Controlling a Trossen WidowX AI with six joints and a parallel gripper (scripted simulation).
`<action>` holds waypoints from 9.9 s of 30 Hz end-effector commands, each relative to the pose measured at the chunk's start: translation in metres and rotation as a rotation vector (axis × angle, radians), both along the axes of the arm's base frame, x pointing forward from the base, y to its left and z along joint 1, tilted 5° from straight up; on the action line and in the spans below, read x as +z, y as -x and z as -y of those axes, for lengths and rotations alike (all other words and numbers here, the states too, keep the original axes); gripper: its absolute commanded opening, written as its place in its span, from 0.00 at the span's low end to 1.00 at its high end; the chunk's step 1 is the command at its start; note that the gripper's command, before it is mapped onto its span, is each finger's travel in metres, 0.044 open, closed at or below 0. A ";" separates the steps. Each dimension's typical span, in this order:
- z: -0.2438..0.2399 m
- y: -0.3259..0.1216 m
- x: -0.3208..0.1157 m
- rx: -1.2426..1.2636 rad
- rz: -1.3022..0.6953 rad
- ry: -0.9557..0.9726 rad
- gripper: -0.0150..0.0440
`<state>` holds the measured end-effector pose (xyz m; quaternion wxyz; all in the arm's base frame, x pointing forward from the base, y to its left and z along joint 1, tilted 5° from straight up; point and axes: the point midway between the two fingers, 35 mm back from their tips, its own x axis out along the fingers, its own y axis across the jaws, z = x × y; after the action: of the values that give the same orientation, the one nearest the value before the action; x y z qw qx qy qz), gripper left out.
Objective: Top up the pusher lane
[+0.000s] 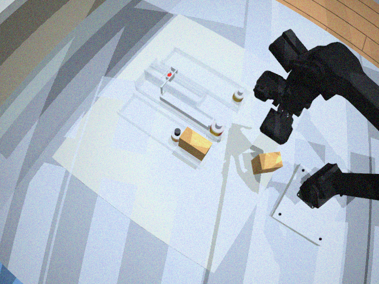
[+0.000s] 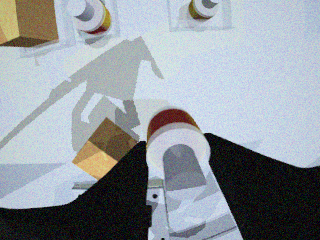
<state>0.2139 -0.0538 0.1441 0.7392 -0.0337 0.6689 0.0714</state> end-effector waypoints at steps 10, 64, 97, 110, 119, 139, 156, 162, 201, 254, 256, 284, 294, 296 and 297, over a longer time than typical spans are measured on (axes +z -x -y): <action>-0.041 -0.039 -0.019 -0.006 -0.011 -0.004 0.25; -0.085 -0.077 -0.057 -0.011 -0.016 -0.010 0.25; -0.087 -0.092 -0.057 -0.011 -0.015 -0.010 0.25; -0.088 -0.098 -0.057 -0.011 -0.014 -0.010 0.25; -0.088 -0.102 -0.057 -0.011 -0.014 -0.010 0.25; -0.090 -0.112 -0.057 -0.011 -0.013 -0.010 0.25; -0.090 -0.116 -0.055 -0.011 -0.013 -0.010 0.25; -0.090 -0.116 -0.054 -0.011 -0.013 -0.010 0.25; -0.090 -0.119 -0.054 -0.011 -0.012 -0.010 0.25; -0.091 -0.118 -0.070 -0.011 -0.013 -0.010 0.25; -0.091 -0.118 -0.071 -0.011 -0.013 -0.010 0.25; -0.091 -0.117 -0.075 -0.011 -0.013 -0.010 0.25; -0.091 -0.118 -0.075 -0.011 -0.013 -0.010 0.25; -0.091 -0.118 -0.076 -0.011 -0.013 -0.010 0.25; -0.091 -0.118 -0.076 -0.011 -0.013 -0.010 0.25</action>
<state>0.3281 0.0378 0.0705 0.7322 -0.0257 0.6766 0.0736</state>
